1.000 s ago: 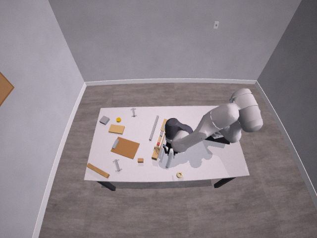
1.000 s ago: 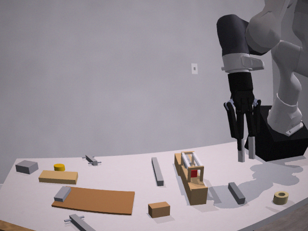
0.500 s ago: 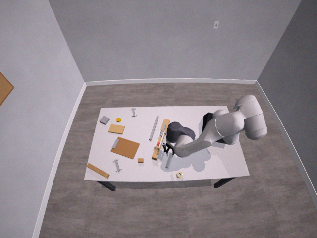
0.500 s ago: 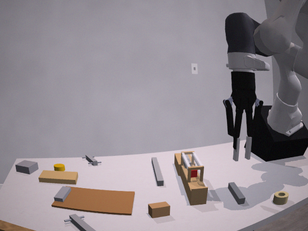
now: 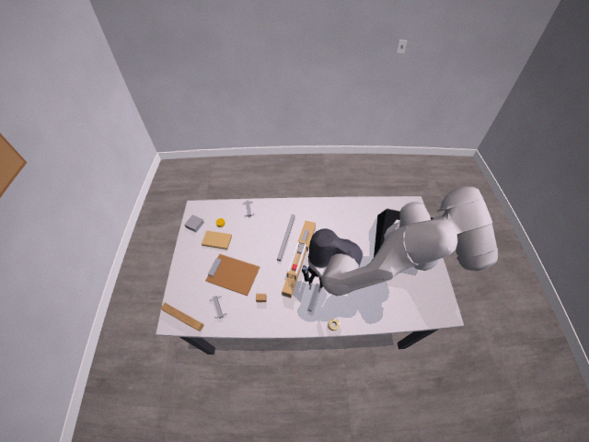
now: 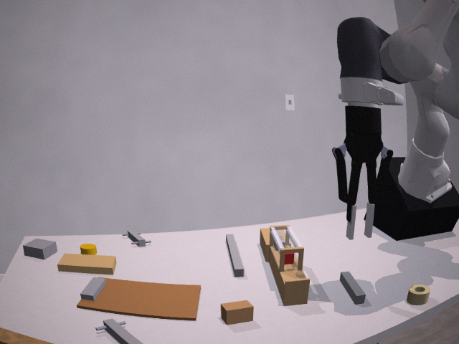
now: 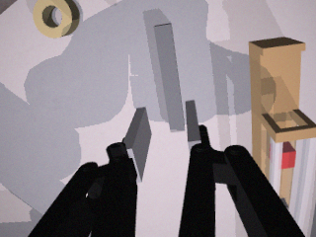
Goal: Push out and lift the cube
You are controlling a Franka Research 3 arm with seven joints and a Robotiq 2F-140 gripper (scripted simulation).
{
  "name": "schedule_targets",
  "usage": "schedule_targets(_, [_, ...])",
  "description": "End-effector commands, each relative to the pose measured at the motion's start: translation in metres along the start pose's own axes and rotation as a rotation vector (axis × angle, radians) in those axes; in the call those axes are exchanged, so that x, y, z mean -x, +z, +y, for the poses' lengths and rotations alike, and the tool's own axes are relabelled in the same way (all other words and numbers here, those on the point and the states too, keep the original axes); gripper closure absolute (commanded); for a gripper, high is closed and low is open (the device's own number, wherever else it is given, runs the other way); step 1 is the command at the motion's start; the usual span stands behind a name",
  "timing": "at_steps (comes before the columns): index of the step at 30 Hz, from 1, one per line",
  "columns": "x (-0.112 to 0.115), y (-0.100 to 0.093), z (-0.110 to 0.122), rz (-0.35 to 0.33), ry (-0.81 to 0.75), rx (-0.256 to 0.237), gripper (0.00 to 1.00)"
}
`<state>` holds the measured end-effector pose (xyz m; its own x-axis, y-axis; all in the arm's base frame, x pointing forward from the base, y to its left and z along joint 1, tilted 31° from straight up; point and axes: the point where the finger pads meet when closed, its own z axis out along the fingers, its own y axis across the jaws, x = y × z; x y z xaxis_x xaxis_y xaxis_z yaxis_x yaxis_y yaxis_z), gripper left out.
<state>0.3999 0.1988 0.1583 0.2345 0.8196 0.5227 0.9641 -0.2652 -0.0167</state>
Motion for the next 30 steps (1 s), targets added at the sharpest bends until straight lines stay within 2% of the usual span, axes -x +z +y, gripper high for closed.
schedule_targets(1, [-0.001, 0.001, -0.003, -0.007, 0.028, -0.011, 0.77])
schedule_targets(6, [-0.001, 0.005, -0.003, -0.008, 0.029, -0.01, 0.77])
schedule_targets(8, [-0.001, 0.013, -0.003, -0.008, 0.029, -0.009, 0.77])
schedule_targets(16, [-0.002, 0.065, -0.002, -0.008, 0.029, -0.009, 0.77])
schedule_targets(20, [-0.002, 0.084, -0.002, -0.008, 0.029, -0.009, 0.77])
schedule_targets(30, [-0.002, 0.09, -0.001, -0.008, 0.029, -0.009, 0.77])
